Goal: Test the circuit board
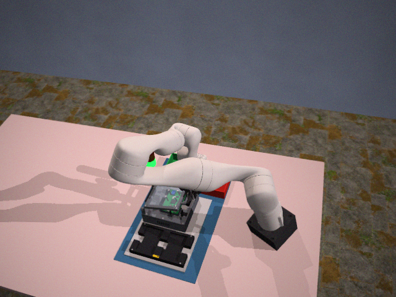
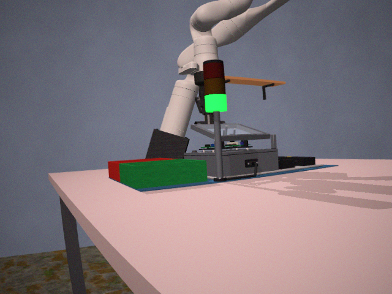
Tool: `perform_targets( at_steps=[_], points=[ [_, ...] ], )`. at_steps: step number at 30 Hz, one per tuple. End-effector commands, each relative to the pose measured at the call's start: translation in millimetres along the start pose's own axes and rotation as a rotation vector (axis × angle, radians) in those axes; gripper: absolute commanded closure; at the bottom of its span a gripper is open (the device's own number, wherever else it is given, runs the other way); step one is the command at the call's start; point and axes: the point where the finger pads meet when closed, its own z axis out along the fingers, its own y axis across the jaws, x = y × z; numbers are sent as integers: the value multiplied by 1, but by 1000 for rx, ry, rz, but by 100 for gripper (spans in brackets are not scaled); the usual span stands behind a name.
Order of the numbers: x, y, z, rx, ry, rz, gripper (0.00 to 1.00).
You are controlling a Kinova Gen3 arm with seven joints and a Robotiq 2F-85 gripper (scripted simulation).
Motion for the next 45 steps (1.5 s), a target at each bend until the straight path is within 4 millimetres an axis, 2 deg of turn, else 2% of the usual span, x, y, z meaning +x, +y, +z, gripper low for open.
perform_targets(
  at_steps=[1,21,36,38,45],
  points=[
    [1,-3,-12,8,2,3,100],
    [1,-22,-51,9,3,3,100],
    [2,-60,-94,10,4,4,100],
    [2,-60,-94,10,4,4,100],
    [2,-84,-112,10,5,5,100]
  ],
)
